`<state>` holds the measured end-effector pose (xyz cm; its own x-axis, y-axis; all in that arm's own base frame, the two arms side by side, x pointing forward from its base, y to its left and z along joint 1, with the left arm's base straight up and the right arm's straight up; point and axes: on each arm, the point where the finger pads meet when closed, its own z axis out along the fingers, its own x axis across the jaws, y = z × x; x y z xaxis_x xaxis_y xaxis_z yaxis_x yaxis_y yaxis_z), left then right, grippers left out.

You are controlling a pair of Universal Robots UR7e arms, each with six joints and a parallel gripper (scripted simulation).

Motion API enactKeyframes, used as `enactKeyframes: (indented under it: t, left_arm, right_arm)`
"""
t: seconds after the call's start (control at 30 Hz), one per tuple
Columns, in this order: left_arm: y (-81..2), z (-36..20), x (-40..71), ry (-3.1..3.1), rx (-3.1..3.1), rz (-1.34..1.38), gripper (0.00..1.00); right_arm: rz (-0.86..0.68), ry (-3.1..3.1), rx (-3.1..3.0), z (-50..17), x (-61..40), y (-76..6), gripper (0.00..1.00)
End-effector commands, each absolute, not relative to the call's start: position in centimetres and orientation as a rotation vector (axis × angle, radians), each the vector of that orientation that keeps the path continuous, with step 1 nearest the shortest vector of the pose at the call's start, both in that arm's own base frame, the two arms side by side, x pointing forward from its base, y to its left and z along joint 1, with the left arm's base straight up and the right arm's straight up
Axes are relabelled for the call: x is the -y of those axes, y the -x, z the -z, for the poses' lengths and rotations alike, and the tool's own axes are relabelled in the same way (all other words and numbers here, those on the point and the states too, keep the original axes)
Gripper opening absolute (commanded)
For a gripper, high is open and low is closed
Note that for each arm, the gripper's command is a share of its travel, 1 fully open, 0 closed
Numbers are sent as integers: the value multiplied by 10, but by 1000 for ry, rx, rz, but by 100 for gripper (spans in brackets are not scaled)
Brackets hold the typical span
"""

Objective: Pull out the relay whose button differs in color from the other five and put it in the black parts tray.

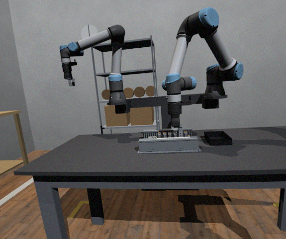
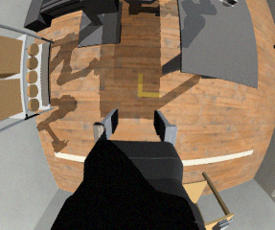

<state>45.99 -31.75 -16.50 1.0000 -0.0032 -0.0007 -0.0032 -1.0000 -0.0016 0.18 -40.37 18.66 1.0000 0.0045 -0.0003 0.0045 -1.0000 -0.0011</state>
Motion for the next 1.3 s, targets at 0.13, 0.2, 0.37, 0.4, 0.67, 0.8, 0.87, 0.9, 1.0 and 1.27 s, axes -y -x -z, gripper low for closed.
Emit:
enactKeyframes:
  t: [0.13,0.2,0.37,0.4,0.67,0.8,0.87,0.9,1.0,1.27]
  left_arm:
    - [-460,164,318,3141,-5,20,0]
    - [-460,164,318,3141,-5,20,0]
    - [-460,164,318,3141,-5,40,0]
    - [-460,164,318,3141,-5,42,0]
    - [-459,164,318,3141,-5,56,0]
    - [-459,164,318,3141,-5,66,0]
    - [-459,164,318,3141,-5,75,0]
    - [-459,164,318,3141,-5,79,0]
    - [-459,164,318,3141,-5,84,0]
    - [-459,164,318,3140,-5,102,0]
  right_arm:
    - [0,3142,7,-187,404,-2,100]
    - [0,3142,7,-187,404,-2,100]
    - [0,3142,7,-187,404,-2,100]
    - [0,3142,7,-187,404,-2,100]
    - [0,3142,7,-187,404,-2,100]
    - [0,3142,7,-187,404,-2,100]
    - [0,3142,7,-187,404,-2,100]
    - [0,3142,7,-187,404,-2,100]
    - [0,3142,7,-187,404,-2,100]
    - [0,3142,7,-187,404,-2,100]
